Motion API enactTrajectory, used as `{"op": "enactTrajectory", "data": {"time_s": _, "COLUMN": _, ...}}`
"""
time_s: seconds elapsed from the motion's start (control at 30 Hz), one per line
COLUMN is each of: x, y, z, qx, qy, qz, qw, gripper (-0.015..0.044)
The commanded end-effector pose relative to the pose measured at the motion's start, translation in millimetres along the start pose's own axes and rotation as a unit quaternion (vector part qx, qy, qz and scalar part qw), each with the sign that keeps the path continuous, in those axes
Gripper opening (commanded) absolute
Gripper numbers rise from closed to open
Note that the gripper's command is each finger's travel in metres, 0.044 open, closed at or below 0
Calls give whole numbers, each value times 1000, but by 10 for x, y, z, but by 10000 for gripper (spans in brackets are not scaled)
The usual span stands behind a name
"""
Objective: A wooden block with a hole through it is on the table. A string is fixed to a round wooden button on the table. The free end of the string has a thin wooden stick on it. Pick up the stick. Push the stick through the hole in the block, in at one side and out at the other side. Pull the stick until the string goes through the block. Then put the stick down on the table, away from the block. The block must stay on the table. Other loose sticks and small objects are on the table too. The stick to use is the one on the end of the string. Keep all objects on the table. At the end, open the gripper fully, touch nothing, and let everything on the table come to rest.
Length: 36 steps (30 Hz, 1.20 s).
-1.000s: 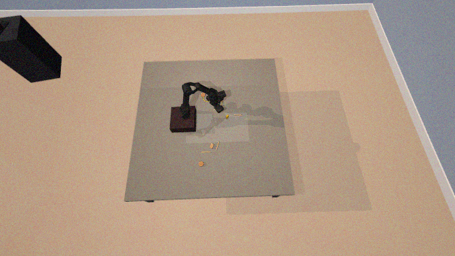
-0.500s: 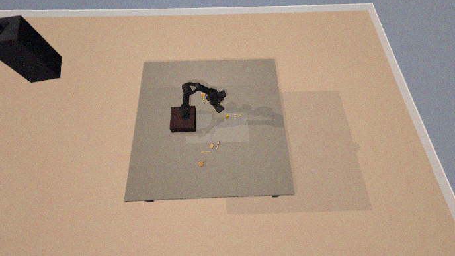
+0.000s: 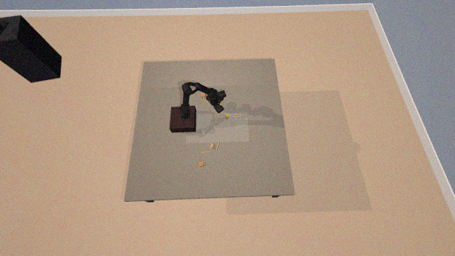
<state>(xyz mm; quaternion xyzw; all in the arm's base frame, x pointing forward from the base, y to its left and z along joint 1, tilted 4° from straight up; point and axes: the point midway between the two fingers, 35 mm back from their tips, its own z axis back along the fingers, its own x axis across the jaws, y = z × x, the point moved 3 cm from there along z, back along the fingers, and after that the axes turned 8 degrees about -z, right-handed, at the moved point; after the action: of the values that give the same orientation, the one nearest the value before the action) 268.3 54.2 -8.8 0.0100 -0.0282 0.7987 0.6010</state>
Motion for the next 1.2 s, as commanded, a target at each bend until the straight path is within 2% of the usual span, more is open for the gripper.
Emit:
{"op": "enactTrajectory", "data": {"time_s": 0.0, "x": -2, "y": 80, "z": -160, "qx": 23, "qy": -1, "qz": -1, "qw": 1000, "gripper": 124}}
{"op": "enactTrajectory", "data": {"time_s": 0.93, "x": -2, "y": 80, "z": -160, "qx": 23, "qy": -1, "qz": -1, "qw": 1000, "gripper": 124}}
{"op": "enactTrajectory", "data": {"time_s": 0.97, "x": 0, "y": -2, "z": 0, "qx": 0, "qy": 0, "qz": 0, "qw": 1000, "gripper": 117}}
{"op": "enactTrajectory", "data": {"time_s": 1.17, "x": 0, "y": -2, "z": 0, "qx": 0, "qy": 0, "qz": 0, "qw": 1000, "gripper": 77}}
